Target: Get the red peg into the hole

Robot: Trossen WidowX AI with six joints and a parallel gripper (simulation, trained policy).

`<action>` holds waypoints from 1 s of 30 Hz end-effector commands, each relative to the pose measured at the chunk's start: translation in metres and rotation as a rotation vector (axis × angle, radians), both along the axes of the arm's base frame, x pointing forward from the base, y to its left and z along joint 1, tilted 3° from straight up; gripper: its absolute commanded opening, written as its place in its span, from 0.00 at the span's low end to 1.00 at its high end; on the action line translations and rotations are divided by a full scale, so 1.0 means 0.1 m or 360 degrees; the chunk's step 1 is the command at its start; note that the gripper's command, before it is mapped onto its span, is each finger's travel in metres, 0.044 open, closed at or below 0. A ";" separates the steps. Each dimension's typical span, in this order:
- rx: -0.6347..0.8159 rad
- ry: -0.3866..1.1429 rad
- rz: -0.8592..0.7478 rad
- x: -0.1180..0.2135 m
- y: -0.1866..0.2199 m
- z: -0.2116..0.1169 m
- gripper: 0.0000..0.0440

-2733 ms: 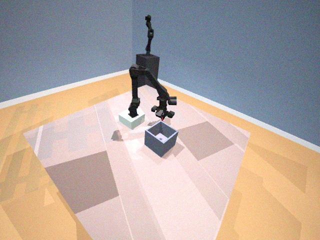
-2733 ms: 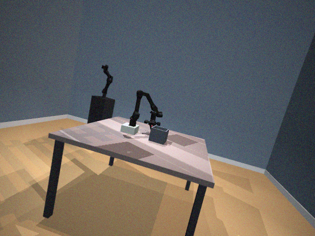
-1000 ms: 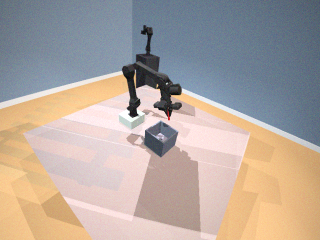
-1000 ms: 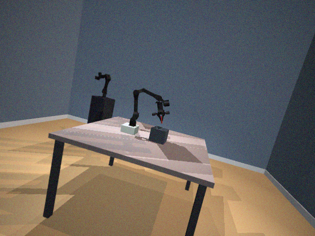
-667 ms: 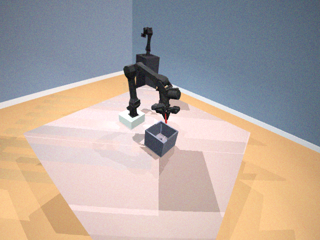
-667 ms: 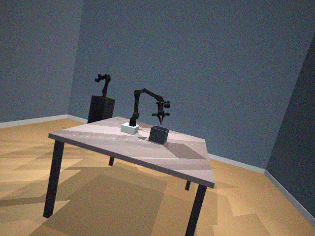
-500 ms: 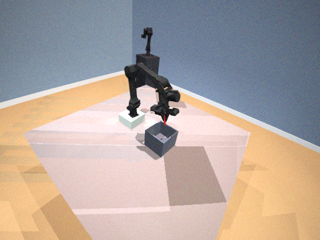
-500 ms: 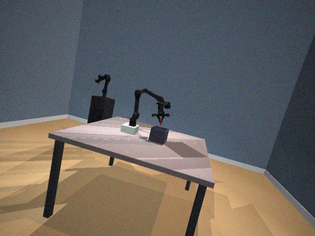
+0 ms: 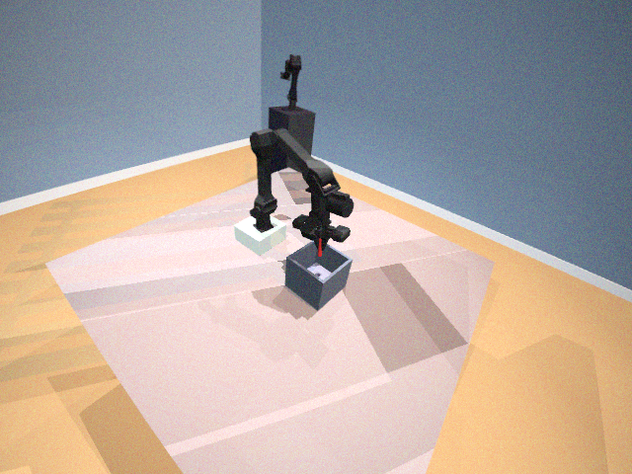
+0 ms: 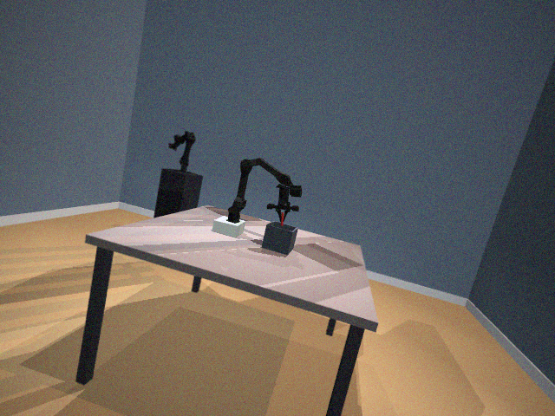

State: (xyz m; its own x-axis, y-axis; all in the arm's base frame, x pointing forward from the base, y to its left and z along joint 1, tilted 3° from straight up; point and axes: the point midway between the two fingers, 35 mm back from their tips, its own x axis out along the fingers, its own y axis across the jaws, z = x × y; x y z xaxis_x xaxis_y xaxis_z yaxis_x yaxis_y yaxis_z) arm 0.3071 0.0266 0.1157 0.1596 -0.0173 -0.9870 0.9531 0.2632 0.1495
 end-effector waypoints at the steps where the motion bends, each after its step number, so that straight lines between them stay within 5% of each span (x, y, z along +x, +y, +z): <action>1: 0.0015 0.0036 0.0010 0.00 -0.03 -0.11 0.00; 30: 0.0043 0.0136 0.0108 0.16 -0.16 -0.78 0.03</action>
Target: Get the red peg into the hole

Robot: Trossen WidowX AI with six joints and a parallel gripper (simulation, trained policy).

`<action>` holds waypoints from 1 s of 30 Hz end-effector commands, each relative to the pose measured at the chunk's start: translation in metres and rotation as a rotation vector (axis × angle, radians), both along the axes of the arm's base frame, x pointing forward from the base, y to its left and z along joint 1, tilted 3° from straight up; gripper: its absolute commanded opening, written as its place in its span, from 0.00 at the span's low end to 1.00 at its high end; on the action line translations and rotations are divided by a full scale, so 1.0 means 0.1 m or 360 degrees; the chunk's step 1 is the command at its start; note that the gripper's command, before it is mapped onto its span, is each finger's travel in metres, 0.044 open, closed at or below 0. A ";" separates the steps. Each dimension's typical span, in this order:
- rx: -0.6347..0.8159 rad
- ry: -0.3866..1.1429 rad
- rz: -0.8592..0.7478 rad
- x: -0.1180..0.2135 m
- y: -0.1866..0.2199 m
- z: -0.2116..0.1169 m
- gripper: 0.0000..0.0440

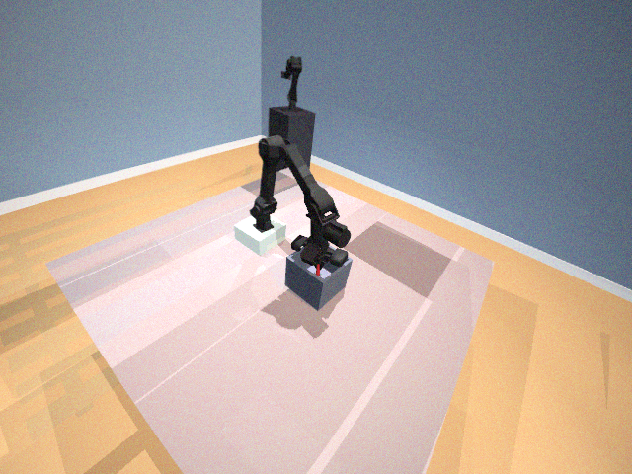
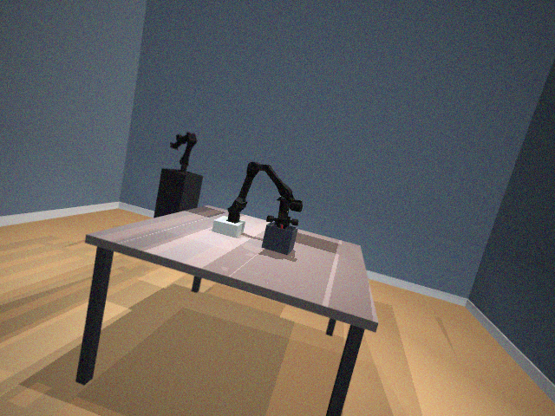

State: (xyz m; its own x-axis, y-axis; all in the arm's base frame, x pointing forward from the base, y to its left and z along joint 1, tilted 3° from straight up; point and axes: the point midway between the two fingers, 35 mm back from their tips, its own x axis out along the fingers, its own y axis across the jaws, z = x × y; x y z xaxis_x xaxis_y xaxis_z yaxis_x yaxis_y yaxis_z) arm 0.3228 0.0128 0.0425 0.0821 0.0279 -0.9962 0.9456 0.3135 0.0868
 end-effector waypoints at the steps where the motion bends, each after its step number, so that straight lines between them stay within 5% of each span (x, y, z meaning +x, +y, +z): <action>1: -0.0022 0.0016 0.0022 0.01 -0.02 -0.06 0.06; 6: -0.0028 0.0047 0.0047 0.01 -0.02 -0.12 0.24; 30: 0.0358 0.0143 -0.0062 0.12 0.07 0.25 0.37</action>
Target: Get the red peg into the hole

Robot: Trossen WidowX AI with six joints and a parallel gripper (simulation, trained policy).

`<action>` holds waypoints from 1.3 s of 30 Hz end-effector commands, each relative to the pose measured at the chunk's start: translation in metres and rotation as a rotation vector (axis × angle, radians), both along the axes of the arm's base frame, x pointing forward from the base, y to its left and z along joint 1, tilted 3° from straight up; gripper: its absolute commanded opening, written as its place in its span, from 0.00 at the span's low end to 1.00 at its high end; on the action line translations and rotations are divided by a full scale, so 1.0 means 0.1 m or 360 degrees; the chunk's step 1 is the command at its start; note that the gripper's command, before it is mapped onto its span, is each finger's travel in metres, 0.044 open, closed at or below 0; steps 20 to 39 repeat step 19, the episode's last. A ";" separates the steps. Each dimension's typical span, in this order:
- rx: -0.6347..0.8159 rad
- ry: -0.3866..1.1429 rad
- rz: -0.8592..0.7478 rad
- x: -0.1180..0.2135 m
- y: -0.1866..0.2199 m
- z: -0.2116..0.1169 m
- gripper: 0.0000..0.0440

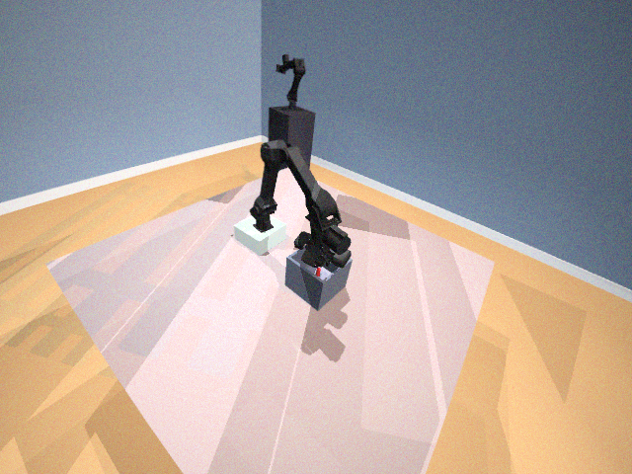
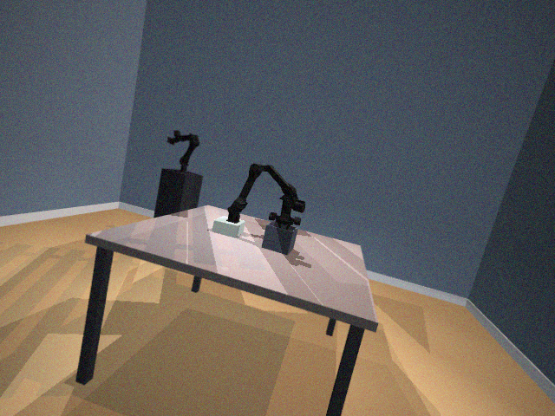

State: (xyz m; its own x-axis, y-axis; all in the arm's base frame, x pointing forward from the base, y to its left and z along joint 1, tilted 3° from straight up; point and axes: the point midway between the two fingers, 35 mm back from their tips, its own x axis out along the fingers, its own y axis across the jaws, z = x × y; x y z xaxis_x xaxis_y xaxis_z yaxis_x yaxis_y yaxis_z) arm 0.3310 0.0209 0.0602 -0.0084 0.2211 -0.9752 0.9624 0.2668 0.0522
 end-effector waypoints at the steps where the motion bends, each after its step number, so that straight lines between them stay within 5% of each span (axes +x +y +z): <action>1: 0.0061 -0.0012 -0.0016 0.05 -0.01 0.09 0.37; 17: 0.0249 -0.0065 -0.0079 0.18 -0.09 0.41 0.47; 39: 0.0263 -0.0074 -0.0081 0.20 -0.10 0.44 0.45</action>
